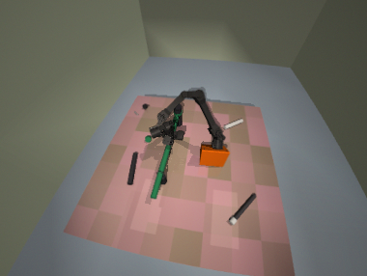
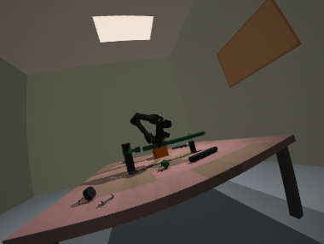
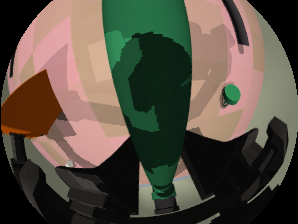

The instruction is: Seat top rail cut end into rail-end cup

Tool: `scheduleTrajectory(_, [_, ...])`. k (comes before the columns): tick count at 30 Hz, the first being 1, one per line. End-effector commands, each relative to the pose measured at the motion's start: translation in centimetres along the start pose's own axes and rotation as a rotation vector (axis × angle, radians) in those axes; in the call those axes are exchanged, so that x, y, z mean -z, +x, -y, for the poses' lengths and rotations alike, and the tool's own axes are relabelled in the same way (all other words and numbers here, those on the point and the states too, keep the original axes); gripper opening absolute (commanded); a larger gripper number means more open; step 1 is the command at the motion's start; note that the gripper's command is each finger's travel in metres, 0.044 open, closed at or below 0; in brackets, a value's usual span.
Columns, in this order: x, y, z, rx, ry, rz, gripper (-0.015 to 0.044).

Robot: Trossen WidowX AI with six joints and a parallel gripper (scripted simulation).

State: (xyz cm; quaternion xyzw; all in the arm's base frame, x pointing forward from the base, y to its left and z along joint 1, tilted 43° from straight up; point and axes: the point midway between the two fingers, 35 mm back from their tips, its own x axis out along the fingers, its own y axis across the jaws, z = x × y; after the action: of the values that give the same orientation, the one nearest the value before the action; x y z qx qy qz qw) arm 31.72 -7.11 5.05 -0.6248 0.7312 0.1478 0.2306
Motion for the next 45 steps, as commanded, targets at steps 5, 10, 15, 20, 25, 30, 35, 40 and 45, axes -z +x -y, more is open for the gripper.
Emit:
scheduleTrajectory(5, [0.0, -0.1, 0.1, 0.001, -0.001, 0.001, 0.0000])
scheduleTrajectory(10, [0.2, -0.2, 0.2, 0.001, -0.001, 0.001, 0.0000])
scheduleTrajectory(15, [0.4, -0.4, 0.4, 0.001, -0.001, 0.001, 0.0000])
scheduleTrajectory(20, [0.6, -0.6, 0.6, 0.001, -0.001, 0.001, 0.0000])
scheduleTrajectory(25, [0.8, -0.6, 0.7, 0.001, -0.001, 0.001, 0.0000])
scheduleTrajectory(30, [1.1, -0.5, 0.7, -0.001, -0.002, 0.002, 0.0000])
scheduleTrajectory(35, [1.8, -0.1, 0.6, -0.004, -0.005, 0.003, 0.0000])
scheduleTrajectory(40, [2.4, 0.2, 0.4, -0.008, -0.008, 0.003, 0.0000])
scheduleTrajectory(45, [2.5, 0.2, 0.4, -0.008, -0.009, 0.003, 0.0000])
